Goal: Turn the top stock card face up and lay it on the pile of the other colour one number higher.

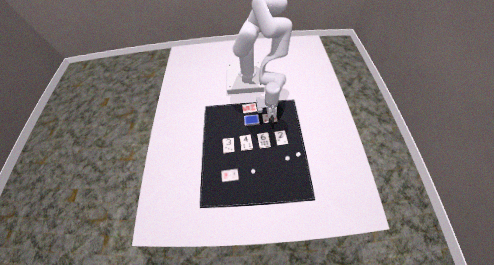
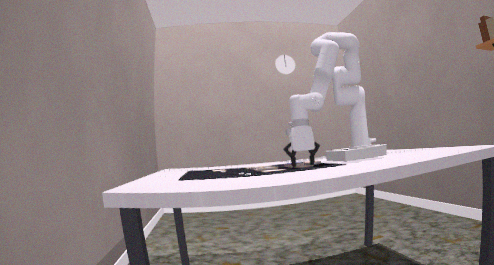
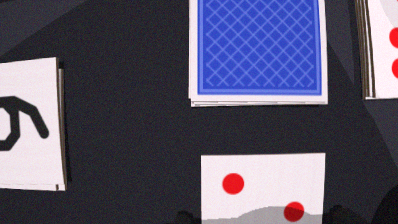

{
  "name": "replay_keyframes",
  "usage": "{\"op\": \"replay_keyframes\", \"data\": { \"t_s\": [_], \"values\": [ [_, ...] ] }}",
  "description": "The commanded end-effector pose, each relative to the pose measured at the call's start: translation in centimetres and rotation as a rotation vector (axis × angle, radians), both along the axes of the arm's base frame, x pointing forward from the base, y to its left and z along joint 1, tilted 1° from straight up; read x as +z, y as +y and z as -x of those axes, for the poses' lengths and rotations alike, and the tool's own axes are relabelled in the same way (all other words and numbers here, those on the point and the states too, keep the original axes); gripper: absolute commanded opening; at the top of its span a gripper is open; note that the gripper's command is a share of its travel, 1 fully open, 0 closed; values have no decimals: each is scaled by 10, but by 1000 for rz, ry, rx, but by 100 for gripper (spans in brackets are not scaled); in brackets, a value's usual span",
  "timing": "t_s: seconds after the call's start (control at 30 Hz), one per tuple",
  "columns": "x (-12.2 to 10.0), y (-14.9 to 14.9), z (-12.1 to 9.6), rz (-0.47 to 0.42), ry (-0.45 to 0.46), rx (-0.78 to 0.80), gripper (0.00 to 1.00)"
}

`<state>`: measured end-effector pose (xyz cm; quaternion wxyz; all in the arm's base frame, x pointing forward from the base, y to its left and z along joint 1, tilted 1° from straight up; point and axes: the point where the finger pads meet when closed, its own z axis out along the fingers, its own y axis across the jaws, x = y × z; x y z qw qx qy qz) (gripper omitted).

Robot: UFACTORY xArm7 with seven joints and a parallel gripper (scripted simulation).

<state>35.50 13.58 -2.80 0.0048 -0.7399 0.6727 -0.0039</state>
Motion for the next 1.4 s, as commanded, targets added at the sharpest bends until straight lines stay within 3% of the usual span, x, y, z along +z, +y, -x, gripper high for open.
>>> {"op": "replay_keyframes", "data": {
  "t_s": [0.0,0.67,0.7,1.37],
  "values": [
    [-1,0,-1,-2,-3,0,87],
    [-1,0,-1,-2,-3,0,87],
    [-1,0,-1,-2,-3,0,74],
    [-1,0,-1,-2,-3,0,74]
  ]
}}
